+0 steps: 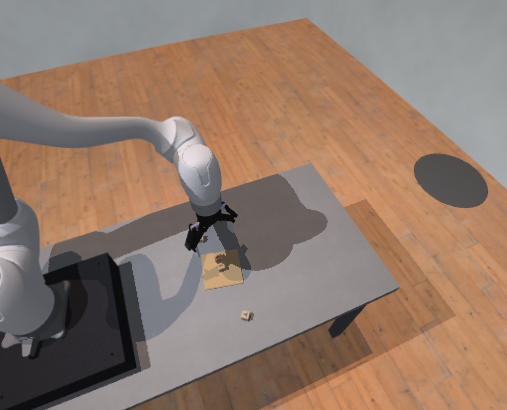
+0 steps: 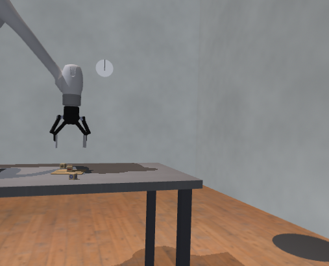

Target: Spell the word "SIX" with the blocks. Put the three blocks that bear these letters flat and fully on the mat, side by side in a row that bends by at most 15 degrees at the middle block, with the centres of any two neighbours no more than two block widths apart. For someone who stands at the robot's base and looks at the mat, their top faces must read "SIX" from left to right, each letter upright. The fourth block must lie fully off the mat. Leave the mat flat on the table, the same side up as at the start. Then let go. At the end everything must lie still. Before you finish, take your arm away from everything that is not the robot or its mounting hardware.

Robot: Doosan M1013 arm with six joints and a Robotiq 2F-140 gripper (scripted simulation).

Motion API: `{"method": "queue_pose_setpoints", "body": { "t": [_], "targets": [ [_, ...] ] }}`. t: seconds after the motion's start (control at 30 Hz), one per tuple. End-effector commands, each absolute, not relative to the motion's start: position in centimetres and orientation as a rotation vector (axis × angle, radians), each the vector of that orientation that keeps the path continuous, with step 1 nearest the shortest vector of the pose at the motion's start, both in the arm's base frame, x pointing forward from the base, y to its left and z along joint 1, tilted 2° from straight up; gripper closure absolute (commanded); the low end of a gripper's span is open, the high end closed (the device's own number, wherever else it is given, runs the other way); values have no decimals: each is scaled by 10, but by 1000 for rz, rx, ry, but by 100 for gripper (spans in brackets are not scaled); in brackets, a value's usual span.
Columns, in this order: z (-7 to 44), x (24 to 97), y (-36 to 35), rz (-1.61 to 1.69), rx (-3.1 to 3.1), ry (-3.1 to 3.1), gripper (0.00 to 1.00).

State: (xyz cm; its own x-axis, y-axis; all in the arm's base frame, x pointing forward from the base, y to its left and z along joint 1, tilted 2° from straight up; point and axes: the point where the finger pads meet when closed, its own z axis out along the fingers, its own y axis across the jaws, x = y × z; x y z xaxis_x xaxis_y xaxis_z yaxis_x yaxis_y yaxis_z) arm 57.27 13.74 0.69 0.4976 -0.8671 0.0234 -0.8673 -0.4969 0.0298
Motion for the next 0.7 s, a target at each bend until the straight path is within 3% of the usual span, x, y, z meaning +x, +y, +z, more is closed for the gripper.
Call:
{"method": "queue_pose_setpoints", "body": {
  "t": [0.0, 0.67],
  "targets": [
    [8, 568, 143, -2, 2791, -1367, 0],
    [5, 556, 167, -18, 3077, -447, 0]
  ]
}}
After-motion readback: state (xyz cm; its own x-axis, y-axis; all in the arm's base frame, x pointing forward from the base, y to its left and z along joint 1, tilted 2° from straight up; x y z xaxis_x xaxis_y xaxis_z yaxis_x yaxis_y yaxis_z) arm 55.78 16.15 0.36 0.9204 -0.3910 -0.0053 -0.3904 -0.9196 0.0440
